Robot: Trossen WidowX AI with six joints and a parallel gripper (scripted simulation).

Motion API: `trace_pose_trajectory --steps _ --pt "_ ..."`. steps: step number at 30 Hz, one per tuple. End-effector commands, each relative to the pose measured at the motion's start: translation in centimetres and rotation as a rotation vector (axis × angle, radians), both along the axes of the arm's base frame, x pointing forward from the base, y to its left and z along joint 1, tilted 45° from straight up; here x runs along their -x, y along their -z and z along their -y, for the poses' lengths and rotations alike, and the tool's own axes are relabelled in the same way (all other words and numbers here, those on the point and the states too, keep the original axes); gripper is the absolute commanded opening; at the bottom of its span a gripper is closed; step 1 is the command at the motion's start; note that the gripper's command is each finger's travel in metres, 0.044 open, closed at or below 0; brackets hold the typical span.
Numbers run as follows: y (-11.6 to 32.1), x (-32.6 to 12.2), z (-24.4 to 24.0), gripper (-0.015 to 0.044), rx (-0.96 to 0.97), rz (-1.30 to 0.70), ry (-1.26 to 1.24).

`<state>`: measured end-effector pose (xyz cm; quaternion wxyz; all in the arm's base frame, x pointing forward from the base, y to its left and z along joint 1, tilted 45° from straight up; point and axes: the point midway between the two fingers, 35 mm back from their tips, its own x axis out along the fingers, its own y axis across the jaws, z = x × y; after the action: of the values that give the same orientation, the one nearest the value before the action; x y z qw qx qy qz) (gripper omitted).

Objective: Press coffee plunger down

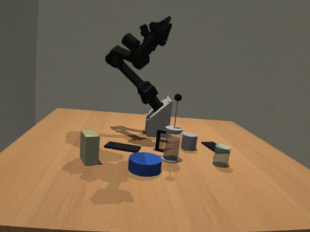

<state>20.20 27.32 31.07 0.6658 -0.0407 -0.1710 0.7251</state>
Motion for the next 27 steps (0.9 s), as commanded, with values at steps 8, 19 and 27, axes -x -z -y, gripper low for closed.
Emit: trace_pose_trajectory --steps 8,19,27 --pt "3.3 -6.6 -2.4 0.044 0.055 -0.286 0.415" --pt "15.5 -12.0 2.6 0.044 0.553 -0.393 1.332" --pt "16.8 -10.4 8.4 0.044 0.897 -0.076 1.775"
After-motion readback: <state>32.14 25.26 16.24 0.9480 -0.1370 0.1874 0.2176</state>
